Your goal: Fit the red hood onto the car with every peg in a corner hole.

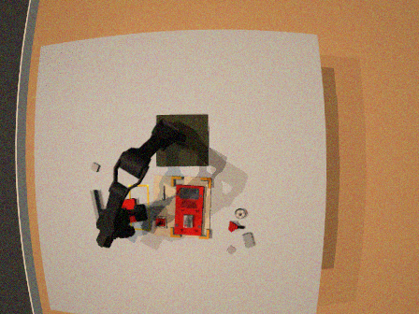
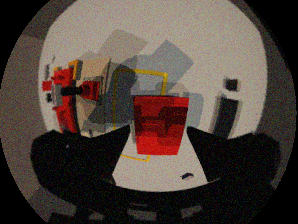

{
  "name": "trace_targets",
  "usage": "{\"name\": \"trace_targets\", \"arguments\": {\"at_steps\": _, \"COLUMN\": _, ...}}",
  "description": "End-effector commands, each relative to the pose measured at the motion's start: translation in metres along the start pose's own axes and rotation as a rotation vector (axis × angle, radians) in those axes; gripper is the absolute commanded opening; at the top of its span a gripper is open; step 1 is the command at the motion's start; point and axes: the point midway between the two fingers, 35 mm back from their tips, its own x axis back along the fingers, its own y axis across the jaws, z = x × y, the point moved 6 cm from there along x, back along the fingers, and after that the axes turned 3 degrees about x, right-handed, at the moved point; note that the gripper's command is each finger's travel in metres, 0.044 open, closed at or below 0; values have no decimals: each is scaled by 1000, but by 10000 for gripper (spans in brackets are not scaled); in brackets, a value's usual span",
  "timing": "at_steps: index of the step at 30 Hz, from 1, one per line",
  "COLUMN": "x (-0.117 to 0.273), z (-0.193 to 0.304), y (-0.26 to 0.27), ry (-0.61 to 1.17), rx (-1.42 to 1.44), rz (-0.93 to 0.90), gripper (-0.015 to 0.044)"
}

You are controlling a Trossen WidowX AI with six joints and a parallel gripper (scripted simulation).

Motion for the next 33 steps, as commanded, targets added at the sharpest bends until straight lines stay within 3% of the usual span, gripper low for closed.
{"name": "trace_targets", "arguments": {"at_steps": 1, "x": -2, "z": 0, "y": 0, "ry": 2, "rx": 0, "rz": 2, "gripper": 440}}
{"name": "trace_targets", "arguments": {"at_steps": 13, "x": -8, "z": 0, "y": 0, "ry": 2, "rx": 0, "rz": 2, "gripper": 440}}
{"name": "trace_targets", "arguments": {"at_steps": 17, "x": -6, "z": 0, "y": 0, "ry": 0, "rx": 1, "rz": 0, "gripper": 335}}
{"name": "trace_targets", "arguments": {"at_steps": 26, "x": -6, "z": 0, "y": 0, "ry": 0, "rx": 1, "rz": 0, "gripper": 275}}
{"name": "trace_targets", "arguments": {"at_steps": 33, "x": -1, "z": 0, "y": 0, "ry": 1, "rx": 0, "rz": 0, "gripper": 91}}
